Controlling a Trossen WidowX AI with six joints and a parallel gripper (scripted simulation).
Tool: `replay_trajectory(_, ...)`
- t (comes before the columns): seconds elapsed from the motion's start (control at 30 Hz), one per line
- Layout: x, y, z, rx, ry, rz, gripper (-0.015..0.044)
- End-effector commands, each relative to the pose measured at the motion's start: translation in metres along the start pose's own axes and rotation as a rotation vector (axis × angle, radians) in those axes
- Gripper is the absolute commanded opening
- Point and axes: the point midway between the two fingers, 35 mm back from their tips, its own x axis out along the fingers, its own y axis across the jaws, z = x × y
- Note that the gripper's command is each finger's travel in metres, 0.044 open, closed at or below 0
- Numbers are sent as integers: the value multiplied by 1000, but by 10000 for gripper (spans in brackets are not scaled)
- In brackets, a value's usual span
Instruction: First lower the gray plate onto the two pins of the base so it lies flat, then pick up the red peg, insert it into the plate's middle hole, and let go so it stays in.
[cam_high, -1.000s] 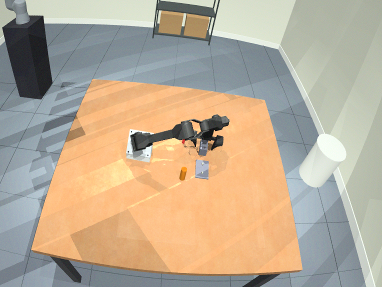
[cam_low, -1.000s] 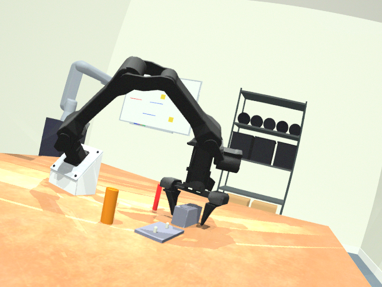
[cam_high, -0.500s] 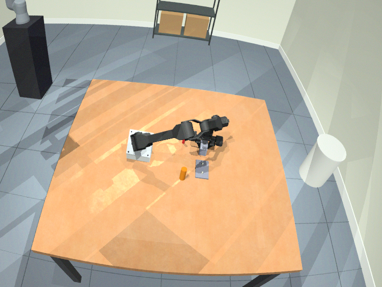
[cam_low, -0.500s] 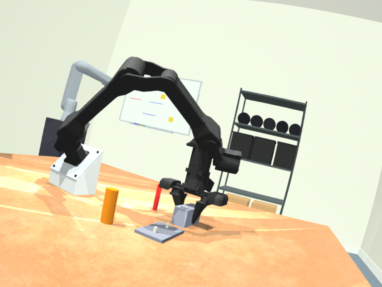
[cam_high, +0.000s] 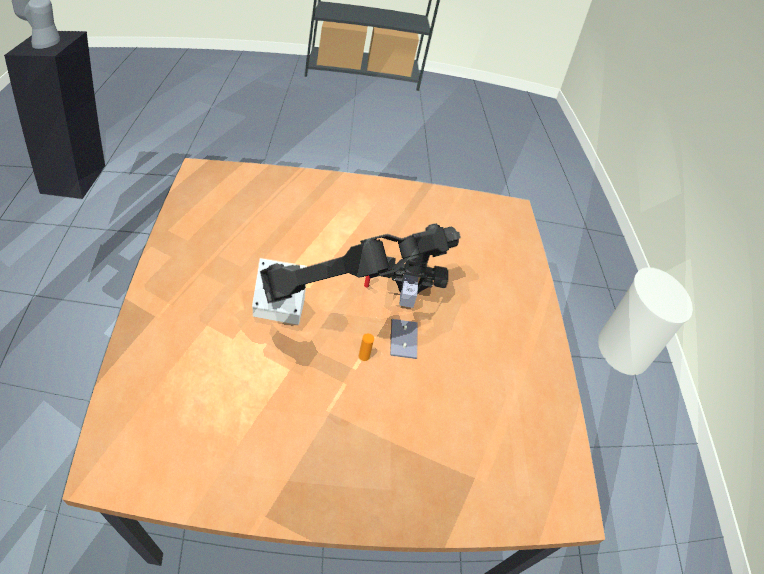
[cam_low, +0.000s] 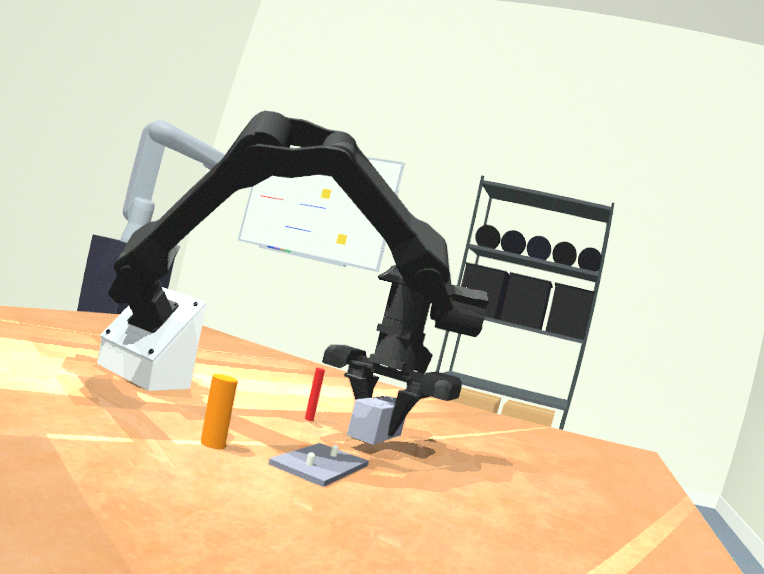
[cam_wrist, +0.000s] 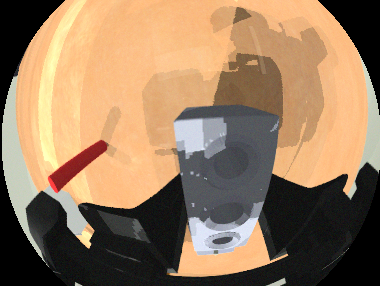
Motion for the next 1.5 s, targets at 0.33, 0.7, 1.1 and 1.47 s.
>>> replay_trajectory(0.33,-46,-7,7,8,-12,-7,0)
replay_trajectory(0.7,-80,-7,9,6,-13,-8,0)
replay_trajectory(1.1,-117,-2,9,9,-10,-4,0)
replay_trajectory(1.47,-111,-6,-8,2,-18,-1,0)
